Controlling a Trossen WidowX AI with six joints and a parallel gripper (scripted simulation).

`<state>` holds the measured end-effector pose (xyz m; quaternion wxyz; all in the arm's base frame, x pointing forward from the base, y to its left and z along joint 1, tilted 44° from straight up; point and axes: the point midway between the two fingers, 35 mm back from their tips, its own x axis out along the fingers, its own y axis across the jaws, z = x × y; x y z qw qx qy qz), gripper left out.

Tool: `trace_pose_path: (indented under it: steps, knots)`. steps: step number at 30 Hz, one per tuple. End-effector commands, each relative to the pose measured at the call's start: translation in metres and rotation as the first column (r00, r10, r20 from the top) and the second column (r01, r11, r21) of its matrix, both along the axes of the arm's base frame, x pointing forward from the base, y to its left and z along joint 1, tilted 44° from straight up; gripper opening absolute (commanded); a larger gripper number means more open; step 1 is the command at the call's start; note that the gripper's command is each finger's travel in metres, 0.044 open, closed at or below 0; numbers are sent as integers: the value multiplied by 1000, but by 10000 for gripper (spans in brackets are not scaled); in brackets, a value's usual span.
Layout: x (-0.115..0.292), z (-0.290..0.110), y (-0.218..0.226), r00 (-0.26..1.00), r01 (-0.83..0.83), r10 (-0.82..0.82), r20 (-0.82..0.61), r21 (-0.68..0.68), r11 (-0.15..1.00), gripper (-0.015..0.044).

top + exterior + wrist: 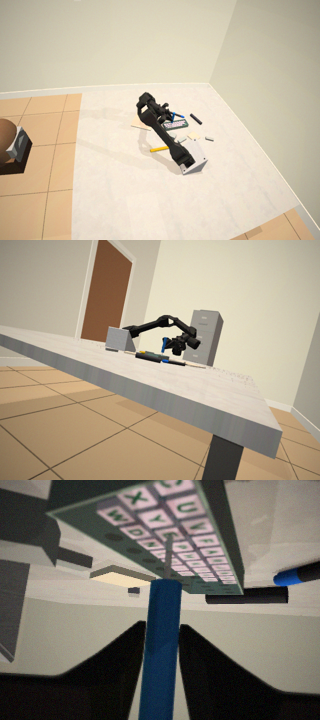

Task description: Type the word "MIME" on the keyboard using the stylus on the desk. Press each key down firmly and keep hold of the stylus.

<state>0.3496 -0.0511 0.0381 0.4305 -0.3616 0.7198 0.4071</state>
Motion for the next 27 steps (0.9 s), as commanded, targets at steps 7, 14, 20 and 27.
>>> trace_pose_path:
  steps: [7,14,20,27]
  knots:
    - [0,-4,3,1000,5,-5,-1,3,1000,81]
    - [0,-3,2,1000,5,-5,-1,3,1000,81]
    - [-1,0,0,1000,5,-5,-1,3,1000,81]
    - [-6,23,-23,1000,5,-5,-2,1,1000,81]
